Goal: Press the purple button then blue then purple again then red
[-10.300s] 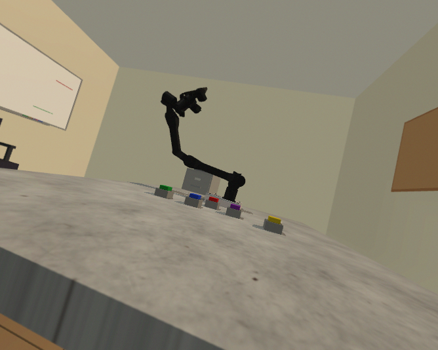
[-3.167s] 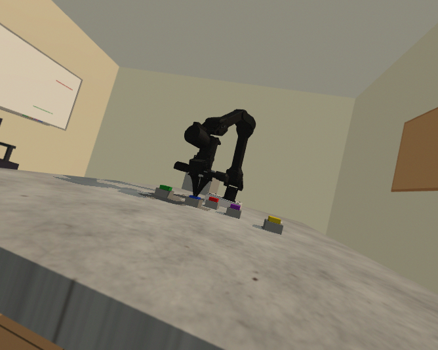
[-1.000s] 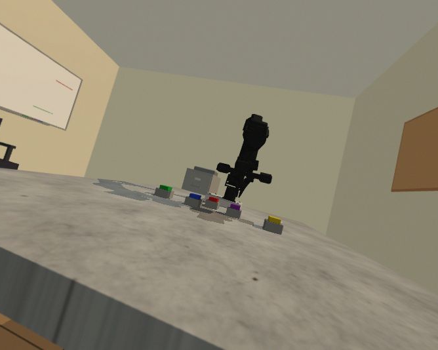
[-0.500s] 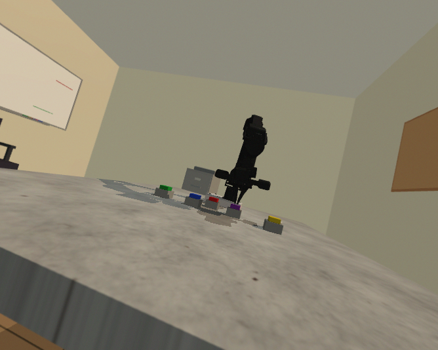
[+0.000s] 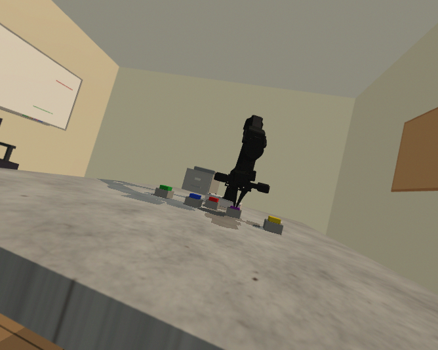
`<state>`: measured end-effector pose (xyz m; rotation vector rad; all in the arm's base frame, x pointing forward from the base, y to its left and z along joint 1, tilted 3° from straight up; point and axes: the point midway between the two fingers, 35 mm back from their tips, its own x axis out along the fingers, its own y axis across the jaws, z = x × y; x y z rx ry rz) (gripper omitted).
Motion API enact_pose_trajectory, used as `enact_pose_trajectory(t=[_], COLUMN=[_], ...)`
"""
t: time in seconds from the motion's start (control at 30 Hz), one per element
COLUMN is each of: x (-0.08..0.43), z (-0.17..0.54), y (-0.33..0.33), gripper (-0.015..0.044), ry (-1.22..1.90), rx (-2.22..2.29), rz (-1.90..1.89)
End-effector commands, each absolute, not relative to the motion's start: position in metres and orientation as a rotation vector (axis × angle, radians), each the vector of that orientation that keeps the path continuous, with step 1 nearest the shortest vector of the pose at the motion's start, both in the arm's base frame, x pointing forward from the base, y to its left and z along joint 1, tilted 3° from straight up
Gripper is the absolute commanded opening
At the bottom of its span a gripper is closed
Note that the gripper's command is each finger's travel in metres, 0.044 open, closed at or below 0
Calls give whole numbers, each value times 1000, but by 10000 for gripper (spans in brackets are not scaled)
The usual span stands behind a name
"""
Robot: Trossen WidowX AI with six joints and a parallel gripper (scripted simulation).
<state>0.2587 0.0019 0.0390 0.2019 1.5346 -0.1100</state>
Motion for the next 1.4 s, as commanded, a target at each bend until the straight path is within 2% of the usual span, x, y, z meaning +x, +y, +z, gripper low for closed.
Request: enact_pose_trajectory(t=[0.0,0.27,0.37,0.57,0.73,0.93,1.23,1.37], x=[258,259,257,258,255,254,188,182], z=[38,41,69,80,132,134,128,127], y=[2,2,0,0,-3,-5,-78,-82], gripper=[20,20,20,20,20,20,20,20], ry=[1538,1535,1537,1537,1537,1538,1543,1543], rx=[206,202,206,206,206,206,200,200], rz=[-114,-110,-114,-114,-114,-115,-121,-121])
